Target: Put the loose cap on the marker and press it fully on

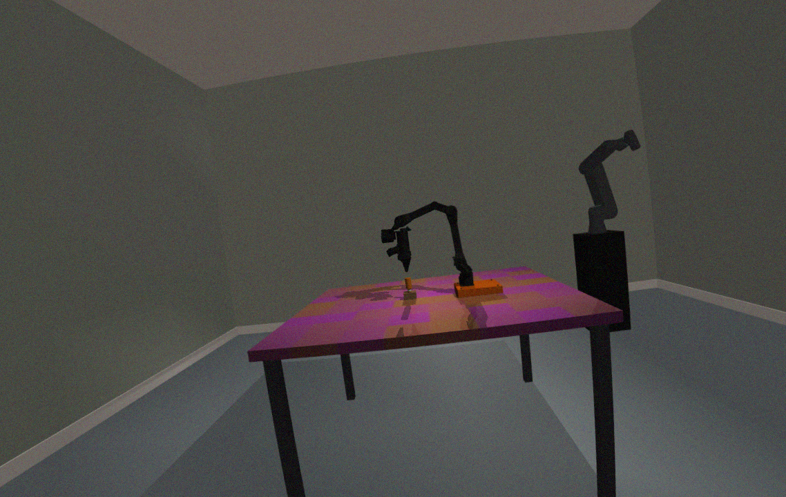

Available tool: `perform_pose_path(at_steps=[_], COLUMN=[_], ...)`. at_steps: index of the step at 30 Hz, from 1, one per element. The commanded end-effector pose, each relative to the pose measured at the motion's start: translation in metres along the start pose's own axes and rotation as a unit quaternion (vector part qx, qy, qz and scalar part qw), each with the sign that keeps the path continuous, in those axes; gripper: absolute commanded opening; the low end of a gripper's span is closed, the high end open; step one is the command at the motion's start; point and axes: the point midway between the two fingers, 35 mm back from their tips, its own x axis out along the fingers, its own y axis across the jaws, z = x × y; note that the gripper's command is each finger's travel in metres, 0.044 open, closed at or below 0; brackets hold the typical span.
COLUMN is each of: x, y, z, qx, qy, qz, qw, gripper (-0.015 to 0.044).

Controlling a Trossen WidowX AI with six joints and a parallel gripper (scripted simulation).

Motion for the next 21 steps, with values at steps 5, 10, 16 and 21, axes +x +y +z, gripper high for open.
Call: perform_pose_path(at_steps=[5, 10, 16, 21], x=[0.010, 0.017, 0.025, 0.031], y=[0.000, 0.000, 0.000, 0.000], z=[-0.001, -0.001, -0.002, -0.002], qx=[0.003, 0.003, 0.003, 0.003], qy=[0.002, 0.002, 0.002, 0.002], qz=[0.001, 0.001, 0.001, 0.001], qw=[1.000, 1.000, 1.000, 1.000], gripper=[0.0000, 0.0000, 0.0000, 0.0000])
